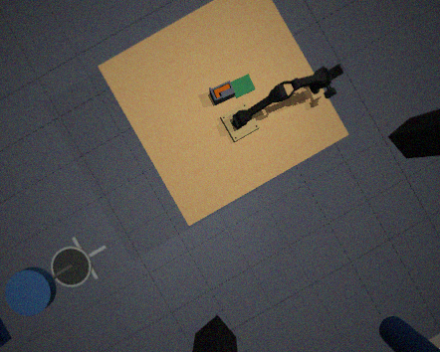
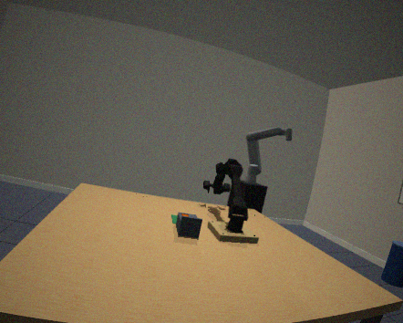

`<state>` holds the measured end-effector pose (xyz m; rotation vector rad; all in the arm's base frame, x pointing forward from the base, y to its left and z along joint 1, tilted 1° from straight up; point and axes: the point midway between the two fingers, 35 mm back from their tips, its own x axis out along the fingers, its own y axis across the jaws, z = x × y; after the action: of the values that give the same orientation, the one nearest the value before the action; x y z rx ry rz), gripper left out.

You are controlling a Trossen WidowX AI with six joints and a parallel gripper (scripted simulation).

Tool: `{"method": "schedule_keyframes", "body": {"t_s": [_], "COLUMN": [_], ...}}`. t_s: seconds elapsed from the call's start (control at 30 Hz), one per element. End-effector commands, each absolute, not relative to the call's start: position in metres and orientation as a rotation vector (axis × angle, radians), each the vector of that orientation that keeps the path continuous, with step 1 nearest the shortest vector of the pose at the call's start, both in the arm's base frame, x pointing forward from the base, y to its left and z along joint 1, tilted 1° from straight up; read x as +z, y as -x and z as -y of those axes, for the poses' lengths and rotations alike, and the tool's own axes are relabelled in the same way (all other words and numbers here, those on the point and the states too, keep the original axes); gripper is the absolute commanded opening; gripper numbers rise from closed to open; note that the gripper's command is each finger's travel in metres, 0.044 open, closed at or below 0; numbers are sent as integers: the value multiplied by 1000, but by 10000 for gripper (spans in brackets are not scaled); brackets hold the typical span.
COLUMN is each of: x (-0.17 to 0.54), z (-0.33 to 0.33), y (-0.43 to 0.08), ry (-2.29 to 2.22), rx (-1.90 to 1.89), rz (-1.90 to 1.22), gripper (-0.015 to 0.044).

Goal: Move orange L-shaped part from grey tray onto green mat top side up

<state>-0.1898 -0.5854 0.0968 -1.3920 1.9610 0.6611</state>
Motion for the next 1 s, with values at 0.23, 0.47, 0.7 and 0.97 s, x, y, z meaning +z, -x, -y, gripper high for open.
{"method": "schedule_keyframes", "body": {"t_s": [0.23, 0.47, 0.7, 0.97], "x": [107, 119, 130, 142], "z": [580, 540, 459, 327], "y": [79, -55, -174, -276], "ry": [1719, 2115, 2507, 2889], "rx": [1077, 1585, 2074, 2526], "rz": [-1740, -1334, -719, 458], "gripper": [190, 180, 180, 180]}}
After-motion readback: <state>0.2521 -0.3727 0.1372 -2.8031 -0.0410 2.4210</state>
